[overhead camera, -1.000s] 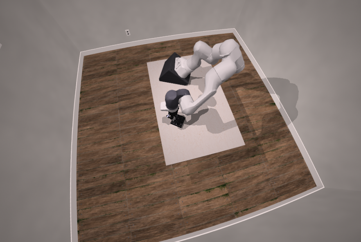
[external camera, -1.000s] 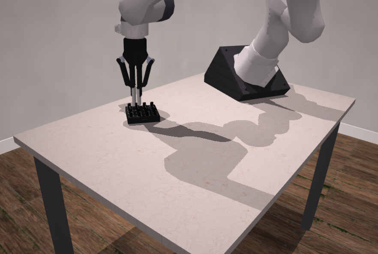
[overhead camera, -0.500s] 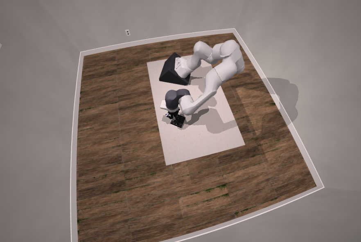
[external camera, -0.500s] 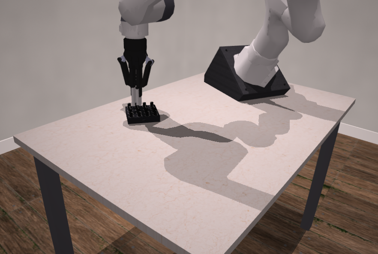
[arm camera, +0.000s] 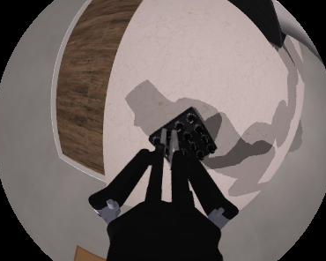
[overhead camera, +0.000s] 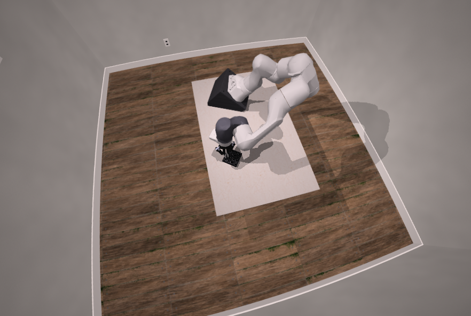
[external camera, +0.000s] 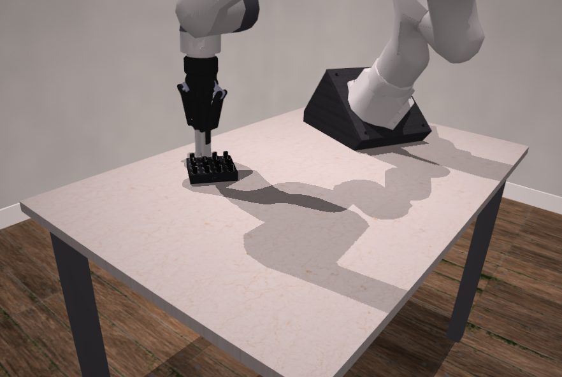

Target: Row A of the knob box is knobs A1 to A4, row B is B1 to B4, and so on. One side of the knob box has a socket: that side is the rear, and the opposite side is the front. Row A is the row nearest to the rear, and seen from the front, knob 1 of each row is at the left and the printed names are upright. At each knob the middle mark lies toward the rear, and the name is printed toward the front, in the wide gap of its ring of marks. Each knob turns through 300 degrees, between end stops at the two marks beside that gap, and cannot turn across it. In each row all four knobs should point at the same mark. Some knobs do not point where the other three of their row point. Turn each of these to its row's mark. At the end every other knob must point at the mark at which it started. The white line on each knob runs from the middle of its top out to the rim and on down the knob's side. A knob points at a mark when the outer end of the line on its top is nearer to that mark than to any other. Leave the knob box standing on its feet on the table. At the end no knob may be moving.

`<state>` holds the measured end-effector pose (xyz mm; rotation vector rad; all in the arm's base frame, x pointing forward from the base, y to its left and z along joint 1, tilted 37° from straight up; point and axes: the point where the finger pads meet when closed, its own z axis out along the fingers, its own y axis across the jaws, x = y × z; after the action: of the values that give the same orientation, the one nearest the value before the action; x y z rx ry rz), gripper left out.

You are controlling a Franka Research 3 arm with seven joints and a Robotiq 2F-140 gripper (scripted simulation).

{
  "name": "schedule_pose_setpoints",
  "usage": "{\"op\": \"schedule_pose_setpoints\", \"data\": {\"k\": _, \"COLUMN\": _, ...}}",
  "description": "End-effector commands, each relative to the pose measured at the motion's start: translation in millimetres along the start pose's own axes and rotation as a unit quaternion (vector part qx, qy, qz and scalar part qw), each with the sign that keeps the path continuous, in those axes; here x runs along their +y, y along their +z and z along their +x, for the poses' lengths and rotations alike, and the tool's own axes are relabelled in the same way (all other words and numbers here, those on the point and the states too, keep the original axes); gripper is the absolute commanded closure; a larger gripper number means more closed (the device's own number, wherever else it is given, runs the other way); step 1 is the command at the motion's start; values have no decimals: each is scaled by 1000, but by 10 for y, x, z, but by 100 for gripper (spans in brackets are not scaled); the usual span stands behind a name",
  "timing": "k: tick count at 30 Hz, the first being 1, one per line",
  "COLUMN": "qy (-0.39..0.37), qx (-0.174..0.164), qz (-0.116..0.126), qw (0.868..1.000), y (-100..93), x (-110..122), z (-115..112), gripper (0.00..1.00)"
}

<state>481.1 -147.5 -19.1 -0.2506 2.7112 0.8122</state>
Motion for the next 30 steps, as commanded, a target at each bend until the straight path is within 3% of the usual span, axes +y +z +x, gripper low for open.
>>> {"op": "schedule_pose_setpoints", "data": {"k": 1, "qy": 78, "qx": 3, "qz": 1, "qw": 997, "y": 5, "x": -10, "z": -13, "gripper": 95}}
{"op": "schedule_pose_setpoints", "data": {"k": 20, "qy": 197, "qx": 3, "qz": 1, "qw": 980, "y": 5, "x": -10, "z": -13, "gripper": 95}}
{"op": "schedule_pose_setpoints", "data": {"k": 30, "qy": 279, "qx": 3, "qz": 1, "qw": 960, "y": 5, "x": -10, "z": -13, "gripper": 95}}
